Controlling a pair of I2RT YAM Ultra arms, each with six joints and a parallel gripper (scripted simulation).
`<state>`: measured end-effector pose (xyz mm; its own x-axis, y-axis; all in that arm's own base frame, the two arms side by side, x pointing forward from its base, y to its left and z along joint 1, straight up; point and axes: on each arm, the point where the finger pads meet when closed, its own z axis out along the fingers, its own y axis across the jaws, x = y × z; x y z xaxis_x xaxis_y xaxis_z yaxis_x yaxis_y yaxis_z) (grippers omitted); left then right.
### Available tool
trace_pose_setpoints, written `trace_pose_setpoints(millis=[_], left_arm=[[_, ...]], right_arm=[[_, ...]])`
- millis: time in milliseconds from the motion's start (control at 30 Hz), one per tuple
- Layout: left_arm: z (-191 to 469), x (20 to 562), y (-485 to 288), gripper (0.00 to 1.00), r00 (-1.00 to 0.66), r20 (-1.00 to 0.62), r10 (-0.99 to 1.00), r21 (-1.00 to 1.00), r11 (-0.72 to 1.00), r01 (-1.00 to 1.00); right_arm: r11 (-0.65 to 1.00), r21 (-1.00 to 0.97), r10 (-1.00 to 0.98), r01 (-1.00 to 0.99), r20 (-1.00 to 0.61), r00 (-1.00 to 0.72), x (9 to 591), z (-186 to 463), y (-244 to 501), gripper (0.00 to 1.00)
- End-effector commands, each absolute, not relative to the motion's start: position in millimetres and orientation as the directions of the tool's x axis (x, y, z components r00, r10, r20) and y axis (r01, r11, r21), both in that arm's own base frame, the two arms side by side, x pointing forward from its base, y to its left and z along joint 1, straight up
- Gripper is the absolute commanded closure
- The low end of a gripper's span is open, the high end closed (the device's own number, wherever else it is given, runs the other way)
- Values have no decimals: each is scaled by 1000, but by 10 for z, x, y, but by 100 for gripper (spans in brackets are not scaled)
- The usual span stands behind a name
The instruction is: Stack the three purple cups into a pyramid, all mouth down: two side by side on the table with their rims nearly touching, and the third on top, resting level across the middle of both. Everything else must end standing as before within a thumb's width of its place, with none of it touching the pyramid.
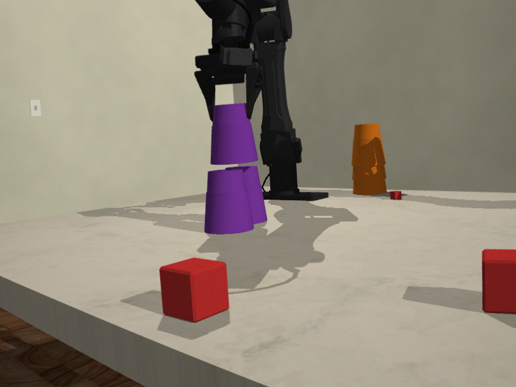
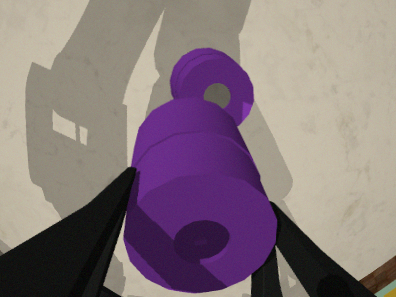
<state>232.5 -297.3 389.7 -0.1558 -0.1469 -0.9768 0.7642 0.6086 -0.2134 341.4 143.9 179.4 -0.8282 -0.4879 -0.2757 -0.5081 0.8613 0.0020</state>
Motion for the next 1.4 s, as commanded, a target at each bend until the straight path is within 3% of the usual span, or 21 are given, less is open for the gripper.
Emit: trace_pose_setpoints(millis=[0,1367], left_arm=[[3936,2284,-2940,0,-146,-978,-146,-205,610,765],[3936,2284,-2940,0,-146,-978,-146,-205,610,765]], right_arm=[[862,-9,-482,-507,-327,-813,3503,2026,1518,100],[859,-12,-483,-511,-348,-804,3489,1780,1474,100]])
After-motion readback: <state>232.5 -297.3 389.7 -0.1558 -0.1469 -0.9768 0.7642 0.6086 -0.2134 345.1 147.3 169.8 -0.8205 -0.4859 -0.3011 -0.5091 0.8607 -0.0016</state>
